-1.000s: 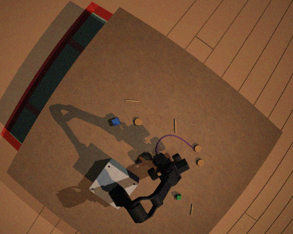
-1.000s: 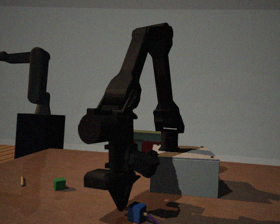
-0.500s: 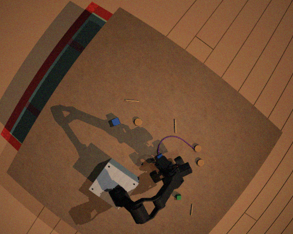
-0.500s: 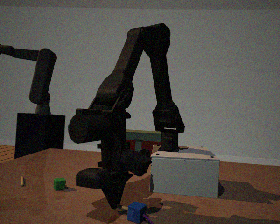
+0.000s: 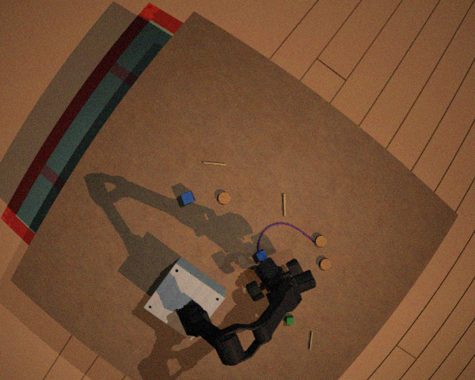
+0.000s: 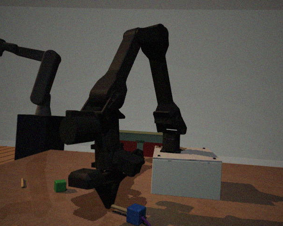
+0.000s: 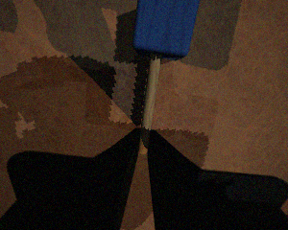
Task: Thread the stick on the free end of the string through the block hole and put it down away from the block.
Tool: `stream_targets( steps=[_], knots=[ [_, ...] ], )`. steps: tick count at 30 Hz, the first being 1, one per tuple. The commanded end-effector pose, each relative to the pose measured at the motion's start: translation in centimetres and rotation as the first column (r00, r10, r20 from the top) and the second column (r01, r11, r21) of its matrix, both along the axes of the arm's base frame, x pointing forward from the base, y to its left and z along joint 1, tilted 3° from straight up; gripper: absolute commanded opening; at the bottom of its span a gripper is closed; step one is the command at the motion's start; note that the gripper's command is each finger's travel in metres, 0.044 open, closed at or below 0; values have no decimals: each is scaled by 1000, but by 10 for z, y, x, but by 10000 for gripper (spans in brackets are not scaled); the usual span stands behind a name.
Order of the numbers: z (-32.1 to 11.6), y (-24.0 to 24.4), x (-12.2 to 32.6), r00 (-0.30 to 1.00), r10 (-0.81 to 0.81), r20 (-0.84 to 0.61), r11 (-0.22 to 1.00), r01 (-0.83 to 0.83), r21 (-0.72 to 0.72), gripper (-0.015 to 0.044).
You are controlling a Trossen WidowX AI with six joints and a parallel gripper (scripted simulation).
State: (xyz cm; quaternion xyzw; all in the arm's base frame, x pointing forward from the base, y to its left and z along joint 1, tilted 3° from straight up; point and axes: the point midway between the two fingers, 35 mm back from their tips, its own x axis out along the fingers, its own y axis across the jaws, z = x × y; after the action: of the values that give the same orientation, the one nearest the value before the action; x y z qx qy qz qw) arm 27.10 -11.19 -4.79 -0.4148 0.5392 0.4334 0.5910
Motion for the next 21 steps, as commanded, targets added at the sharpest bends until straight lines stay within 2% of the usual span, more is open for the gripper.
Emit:
stream_targets(
  steps=[1,21],
  knots=[
    [1,-6,1,1000,-20,1,1000,20,1,0],
    [2,-32,-8,997,-71,-25,997,71,11,0]
  ],
)
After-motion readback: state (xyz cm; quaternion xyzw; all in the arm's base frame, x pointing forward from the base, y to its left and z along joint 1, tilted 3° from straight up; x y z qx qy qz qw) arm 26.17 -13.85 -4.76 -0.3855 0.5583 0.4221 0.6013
